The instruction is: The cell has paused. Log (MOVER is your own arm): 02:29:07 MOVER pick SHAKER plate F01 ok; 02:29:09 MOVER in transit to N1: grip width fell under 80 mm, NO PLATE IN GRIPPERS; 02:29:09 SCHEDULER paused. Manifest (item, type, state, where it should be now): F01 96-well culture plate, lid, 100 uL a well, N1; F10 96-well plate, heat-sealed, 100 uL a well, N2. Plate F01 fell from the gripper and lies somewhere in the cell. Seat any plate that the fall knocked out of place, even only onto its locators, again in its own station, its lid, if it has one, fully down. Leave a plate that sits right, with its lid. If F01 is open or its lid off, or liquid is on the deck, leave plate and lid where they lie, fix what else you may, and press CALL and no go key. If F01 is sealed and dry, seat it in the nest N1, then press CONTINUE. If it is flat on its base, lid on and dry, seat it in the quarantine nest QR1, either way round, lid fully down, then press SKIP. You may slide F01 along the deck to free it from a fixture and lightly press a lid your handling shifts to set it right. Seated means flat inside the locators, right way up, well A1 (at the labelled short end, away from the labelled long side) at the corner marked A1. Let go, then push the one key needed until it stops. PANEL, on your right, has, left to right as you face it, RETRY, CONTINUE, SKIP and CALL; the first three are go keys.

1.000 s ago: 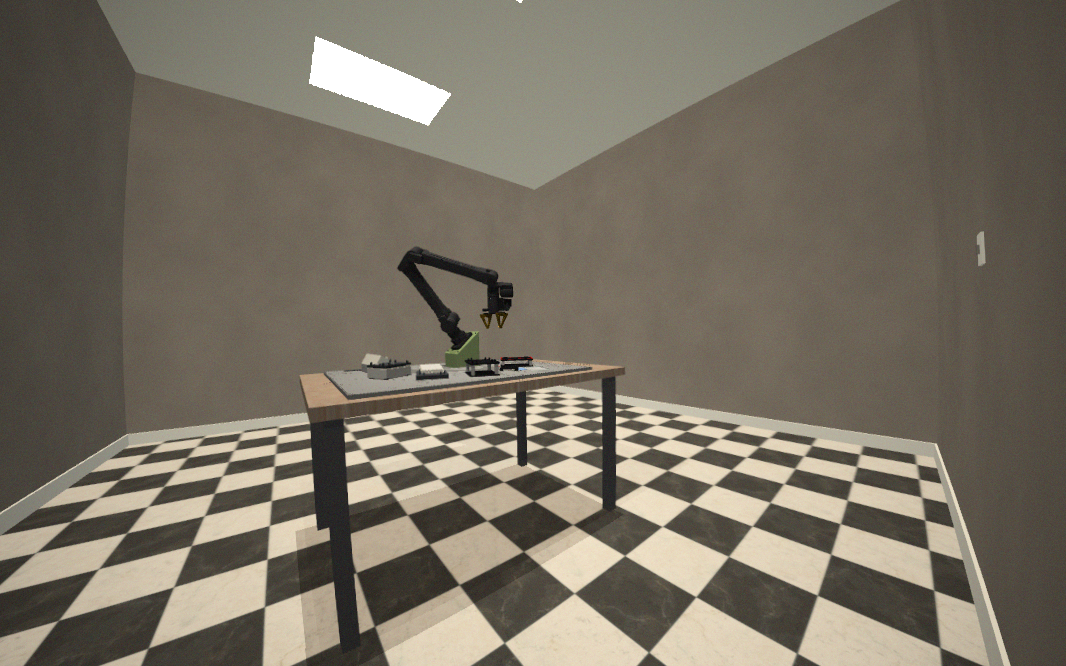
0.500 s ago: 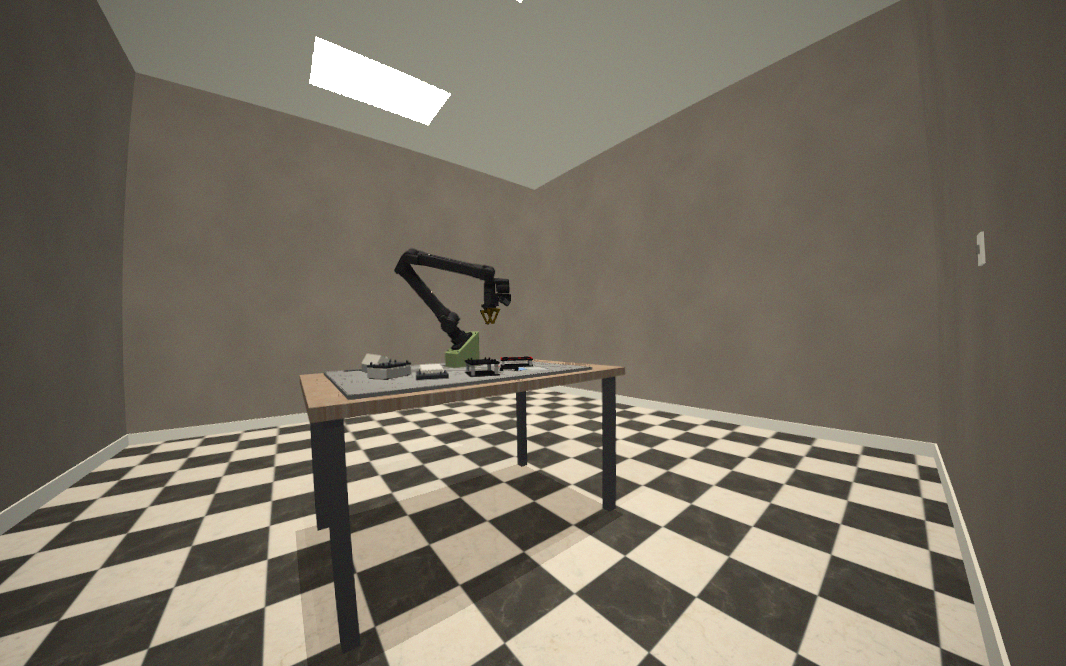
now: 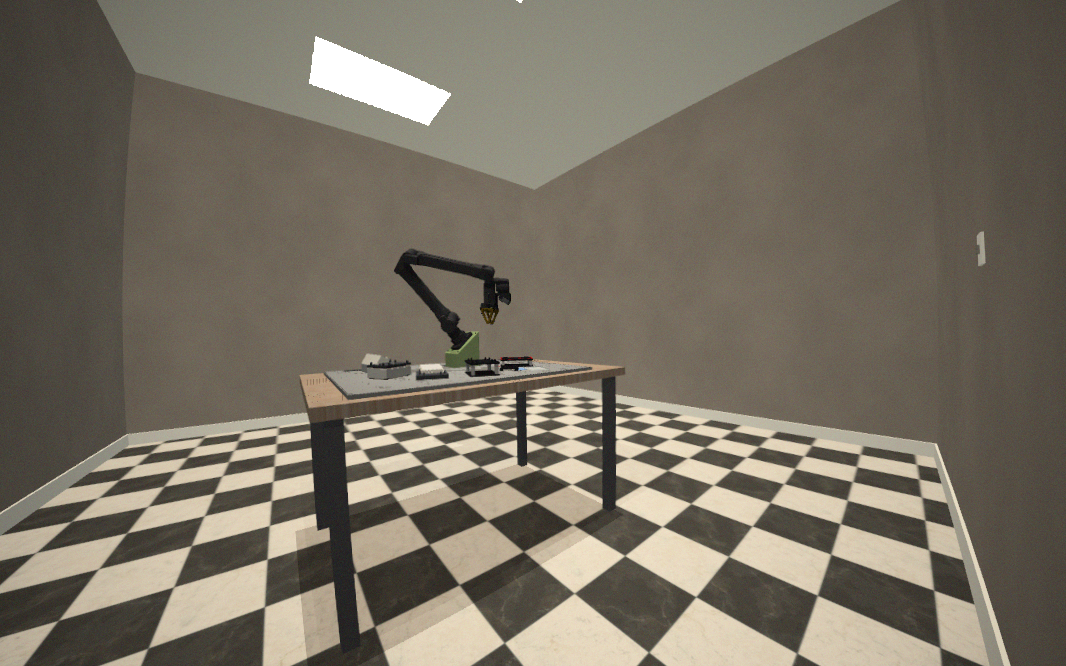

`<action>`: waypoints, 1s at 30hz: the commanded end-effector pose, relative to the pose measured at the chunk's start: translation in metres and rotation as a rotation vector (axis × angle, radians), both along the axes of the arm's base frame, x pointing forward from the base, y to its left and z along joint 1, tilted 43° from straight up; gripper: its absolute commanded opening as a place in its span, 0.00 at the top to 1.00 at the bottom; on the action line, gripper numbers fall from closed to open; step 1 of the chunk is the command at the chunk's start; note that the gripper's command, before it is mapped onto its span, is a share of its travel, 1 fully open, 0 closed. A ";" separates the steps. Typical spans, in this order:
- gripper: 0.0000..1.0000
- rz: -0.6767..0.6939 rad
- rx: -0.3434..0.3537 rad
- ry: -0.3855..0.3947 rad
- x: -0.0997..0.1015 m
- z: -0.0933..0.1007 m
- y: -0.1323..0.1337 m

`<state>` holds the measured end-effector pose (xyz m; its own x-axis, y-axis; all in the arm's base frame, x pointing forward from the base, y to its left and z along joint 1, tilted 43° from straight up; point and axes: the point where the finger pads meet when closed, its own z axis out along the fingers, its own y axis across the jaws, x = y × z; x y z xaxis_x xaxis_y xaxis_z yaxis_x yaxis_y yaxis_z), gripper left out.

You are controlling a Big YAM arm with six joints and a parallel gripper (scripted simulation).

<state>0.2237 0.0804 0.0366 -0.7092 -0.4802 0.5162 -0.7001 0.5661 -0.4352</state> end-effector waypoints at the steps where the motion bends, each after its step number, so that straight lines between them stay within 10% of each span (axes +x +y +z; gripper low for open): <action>1: 0.00 -0.084 0.006 -0.111 0.007 0.004 0.012; 30: 0.00 -0.754 -0.060 -0.707 0.007 0.004 0.011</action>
